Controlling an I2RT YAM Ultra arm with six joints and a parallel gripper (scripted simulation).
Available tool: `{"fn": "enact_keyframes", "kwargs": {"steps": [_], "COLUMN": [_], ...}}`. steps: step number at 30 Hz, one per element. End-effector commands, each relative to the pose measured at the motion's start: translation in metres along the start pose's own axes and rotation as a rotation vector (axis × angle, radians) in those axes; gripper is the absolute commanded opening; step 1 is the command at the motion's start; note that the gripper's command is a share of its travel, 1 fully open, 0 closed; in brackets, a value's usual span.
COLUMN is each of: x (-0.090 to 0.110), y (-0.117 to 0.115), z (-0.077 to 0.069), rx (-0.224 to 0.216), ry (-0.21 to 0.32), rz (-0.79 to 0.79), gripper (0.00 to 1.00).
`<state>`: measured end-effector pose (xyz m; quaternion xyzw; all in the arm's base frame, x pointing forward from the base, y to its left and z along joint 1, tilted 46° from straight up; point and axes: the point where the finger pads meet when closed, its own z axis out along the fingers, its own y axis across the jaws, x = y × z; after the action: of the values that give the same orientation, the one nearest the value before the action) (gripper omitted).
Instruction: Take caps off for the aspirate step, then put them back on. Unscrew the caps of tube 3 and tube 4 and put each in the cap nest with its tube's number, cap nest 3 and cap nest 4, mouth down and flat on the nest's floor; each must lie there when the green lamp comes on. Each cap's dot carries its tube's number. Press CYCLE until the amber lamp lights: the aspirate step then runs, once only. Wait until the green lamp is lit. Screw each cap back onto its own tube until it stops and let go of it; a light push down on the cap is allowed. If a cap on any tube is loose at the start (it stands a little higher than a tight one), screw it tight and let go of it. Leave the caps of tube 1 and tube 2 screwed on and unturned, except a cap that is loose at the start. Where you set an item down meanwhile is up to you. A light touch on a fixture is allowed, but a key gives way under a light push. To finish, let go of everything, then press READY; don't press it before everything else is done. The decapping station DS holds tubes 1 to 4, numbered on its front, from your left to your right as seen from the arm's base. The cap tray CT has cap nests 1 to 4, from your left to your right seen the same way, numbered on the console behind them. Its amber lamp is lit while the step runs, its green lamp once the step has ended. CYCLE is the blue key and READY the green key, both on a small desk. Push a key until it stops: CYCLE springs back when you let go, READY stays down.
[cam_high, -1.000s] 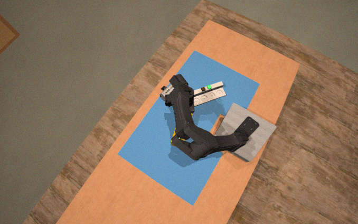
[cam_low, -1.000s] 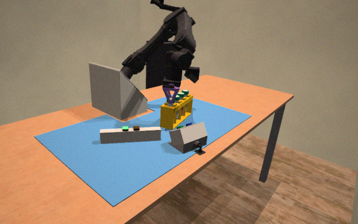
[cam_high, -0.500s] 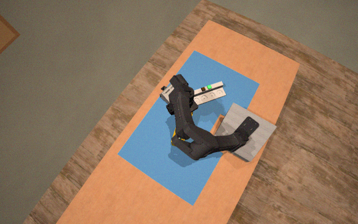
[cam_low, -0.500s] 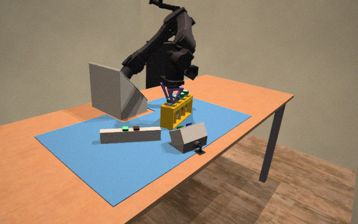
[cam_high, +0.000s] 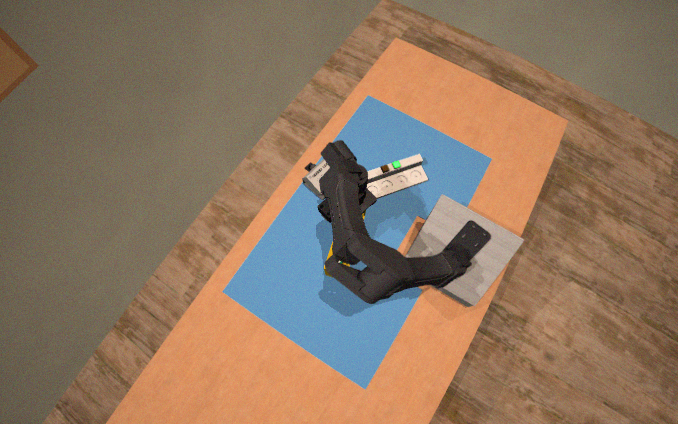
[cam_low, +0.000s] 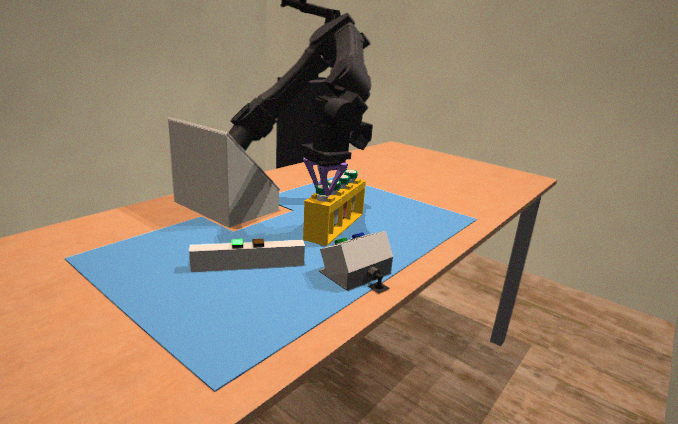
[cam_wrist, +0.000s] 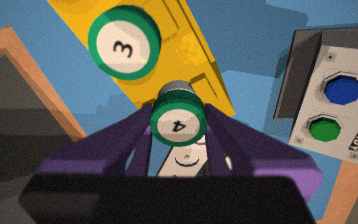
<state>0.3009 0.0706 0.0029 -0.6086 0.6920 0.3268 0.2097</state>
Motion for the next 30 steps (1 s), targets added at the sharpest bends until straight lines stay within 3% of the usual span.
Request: {"fn": "enact_keyframes", "kwargs": {"steps": [1, 7, 10, 12, 27, 30], "x": [0.0016, 0.0016, 0.0016, 0.0016, 0.0016, 0.0016], "y": [-0.0024, -0.0024, -0.0024, -0.0024, -0.0024, -0.0024], "z": [-0.0052, -0.0052, -0.0051, -0.0051, -0.0047, -0.0046], "rx": [0.016, 0.016, 0.016, 0.016, 0.014, 0.014], "ry": [-0.002, -0.002, -0.003, -0.003, -0.009, -0.010], "rz": [-0.004, -0.004, 0.146, 0.146, 0.896, 0.946], "gripper": [0.00, 0.00, 0.00, 0.00, 0.00, 0.00]}}
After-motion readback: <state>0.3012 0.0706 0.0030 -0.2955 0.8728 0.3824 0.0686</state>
